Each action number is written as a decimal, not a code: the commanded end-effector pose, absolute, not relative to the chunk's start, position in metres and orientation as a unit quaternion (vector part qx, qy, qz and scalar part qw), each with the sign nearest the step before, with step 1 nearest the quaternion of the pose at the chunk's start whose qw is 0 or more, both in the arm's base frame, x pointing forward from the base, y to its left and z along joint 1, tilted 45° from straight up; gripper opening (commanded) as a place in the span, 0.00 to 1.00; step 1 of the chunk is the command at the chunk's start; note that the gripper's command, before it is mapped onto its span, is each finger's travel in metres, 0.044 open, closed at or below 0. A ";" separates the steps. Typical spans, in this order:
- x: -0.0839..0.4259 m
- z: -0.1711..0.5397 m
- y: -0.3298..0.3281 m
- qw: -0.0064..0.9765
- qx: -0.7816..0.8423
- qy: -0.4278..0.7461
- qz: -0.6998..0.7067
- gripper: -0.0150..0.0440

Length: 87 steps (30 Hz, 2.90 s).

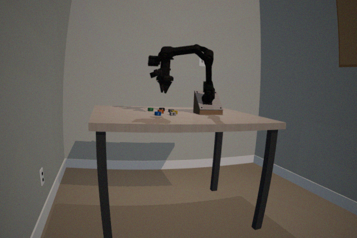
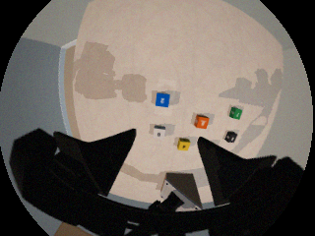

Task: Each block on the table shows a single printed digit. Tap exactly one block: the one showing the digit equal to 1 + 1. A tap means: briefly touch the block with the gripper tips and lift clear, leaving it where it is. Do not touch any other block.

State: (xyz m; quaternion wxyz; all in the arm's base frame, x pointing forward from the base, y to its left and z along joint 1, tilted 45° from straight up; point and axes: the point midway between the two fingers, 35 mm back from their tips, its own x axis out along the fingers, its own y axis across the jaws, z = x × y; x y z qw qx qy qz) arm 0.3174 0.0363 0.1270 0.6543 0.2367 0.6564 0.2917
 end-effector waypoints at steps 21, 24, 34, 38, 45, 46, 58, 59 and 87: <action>0.346 0.124 0.043 0.649 0.242 0.660 0.293 0.93; 0.346 0.124 0.043 0.649 0.242 0.660 0.293 0.93; 0.343 0.068 0.099 0.649 0.242 0.659 0.294 0.49; 0.343 0.067 0.100 0.648 0.243 0.659 0.294 0.31; 0.343 0.067 0.100 0.648 0.243 0.659 0.294 0.29; 0.343 0.067 0.100 0.648 0.243 0.659 0.294 0.29; 0.343 0.060 0.107 0.648 0.243 0.659 0.294 0.29; 0.343 0.059 0.108 0.648 0.243 0.659 0.294 0.29; 0.343 0.067 0.100 0.648 0.243 0.659 0.294 0.29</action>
